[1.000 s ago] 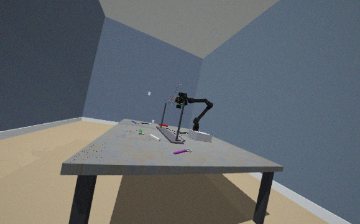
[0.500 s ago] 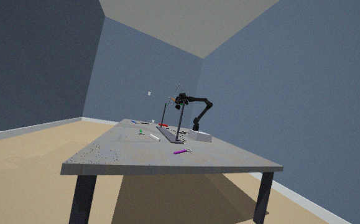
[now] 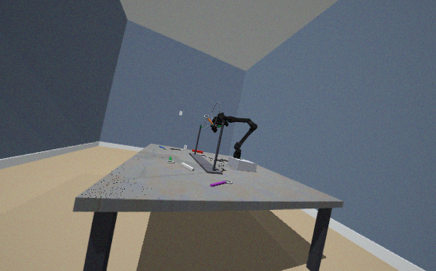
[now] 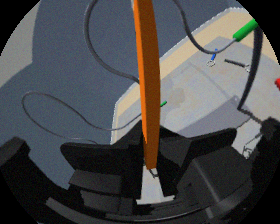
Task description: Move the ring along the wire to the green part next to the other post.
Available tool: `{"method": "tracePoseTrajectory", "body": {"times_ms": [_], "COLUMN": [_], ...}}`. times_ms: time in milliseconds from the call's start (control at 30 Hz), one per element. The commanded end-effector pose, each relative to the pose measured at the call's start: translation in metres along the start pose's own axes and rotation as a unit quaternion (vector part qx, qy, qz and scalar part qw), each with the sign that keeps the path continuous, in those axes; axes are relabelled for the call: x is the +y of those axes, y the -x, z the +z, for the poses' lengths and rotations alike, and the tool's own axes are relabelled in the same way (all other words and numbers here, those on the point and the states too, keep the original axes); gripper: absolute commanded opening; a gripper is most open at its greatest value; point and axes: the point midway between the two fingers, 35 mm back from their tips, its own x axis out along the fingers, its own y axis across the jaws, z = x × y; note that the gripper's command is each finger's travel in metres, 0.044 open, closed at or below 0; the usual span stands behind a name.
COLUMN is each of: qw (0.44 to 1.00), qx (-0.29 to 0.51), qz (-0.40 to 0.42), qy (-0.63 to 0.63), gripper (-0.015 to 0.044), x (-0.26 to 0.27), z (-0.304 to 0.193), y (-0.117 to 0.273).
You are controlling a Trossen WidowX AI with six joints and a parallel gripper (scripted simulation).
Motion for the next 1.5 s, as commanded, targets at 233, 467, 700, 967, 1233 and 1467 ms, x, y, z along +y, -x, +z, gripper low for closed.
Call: {"method": "tracePoseTrajectory", "body": {"times_ms": [233,467,700,967,1233,1467], "qw": [0.99,0.974,0.952,0.917,0.873,0.828], "qx": [-0.01,-0.017,-0.025,-0.034,-0.042,-0.05], "qz": [-0.073,-0.118,-0.161,-0.208,-0.253,-0.289], "qy": [0.12,0.192,0.261,0.339,0.414,0.477], "gripper": [-0.015,-0.015,-0.015,-0.015,-0.015,-0.015], "x": [-0.019,-0.03,-0.04,-0.051,-0.059,-0.065], "z": [0.003,0.006,0.011,0.019,0.028,0.037], "y": [0.0,0.001,0.003,0.006,0.011,0.016]}}
